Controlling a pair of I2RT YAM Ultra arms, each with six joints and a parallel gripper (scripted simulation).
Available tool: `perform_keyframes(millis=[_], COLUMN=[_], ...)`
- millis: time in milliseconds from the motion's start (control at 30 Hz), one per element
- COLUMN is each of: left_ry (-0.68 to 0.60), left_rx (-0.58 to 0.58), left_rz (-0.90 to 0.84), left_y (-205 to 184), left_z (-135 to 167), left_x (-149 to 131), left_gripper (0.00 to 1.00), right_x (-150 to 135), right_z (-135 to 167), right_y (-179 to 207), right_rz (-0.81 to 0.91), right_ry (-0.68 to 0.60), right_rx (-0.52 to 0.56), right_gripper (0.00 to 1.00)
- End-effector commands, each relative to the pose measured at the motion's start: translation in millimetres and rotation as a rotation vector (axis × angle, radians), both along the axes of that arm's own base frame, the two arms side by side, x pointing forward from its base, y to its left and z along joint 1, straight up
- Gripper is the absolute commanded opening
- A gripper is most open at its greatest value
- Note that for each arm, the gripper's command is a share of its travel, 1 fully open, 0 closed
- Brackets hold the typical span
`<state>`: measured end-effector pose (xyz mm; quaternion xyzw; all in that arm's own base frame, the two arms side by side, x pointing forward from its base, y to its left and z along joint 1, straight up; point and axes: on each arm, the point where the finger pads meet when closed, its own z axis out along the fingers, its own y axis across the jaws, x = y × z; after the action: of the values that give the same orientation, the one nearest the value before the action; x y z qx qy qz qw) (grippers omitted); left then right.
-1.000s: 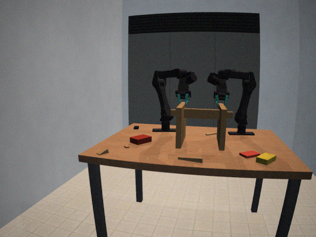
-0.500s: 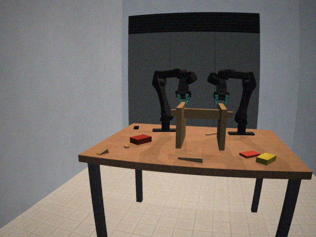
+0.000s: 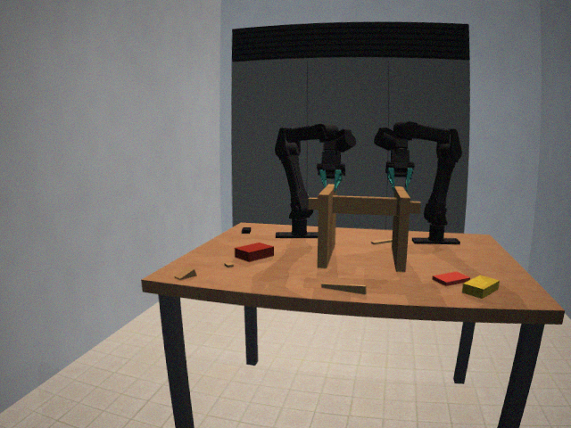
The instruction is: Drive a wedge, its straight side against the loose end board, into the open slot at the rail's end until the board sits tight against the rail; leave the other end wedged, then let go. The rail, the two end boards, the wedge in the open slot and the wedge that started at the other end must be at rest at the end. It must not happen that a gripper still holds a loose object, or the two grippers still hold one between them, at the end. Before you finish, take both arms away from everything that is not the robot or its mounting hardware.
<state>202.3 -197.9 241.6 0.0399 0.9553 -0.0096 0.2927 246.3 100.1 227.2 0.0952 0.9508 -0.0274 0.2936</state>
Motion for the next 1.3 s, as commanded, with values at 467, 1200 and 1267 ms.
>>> perform_keyframes(millis=[467, 1200, 1267], left_ry=[-0.030, -0.059, -0.059], left_rx=[-0.027, -0.082, -0.082], left_rz=[0.011, 0.000, 0.000], left_y=[1, -5, -5], left_z=[72, 77, 77], left_x=[3, 2, 2], left_gripper=[0.46, 0.46, 0.46], right_x=[7, 8, 8], right_z=[21, 18, 18], right_y=[0, 1, 1], right_rz=[-0.008, -0.008, -0.008], right_ry=[-0.076, -0.067, -0.067], right_rx=[0.035, 0.028, 0.028], right_gripper=[0.00, 0.45, 0.45])
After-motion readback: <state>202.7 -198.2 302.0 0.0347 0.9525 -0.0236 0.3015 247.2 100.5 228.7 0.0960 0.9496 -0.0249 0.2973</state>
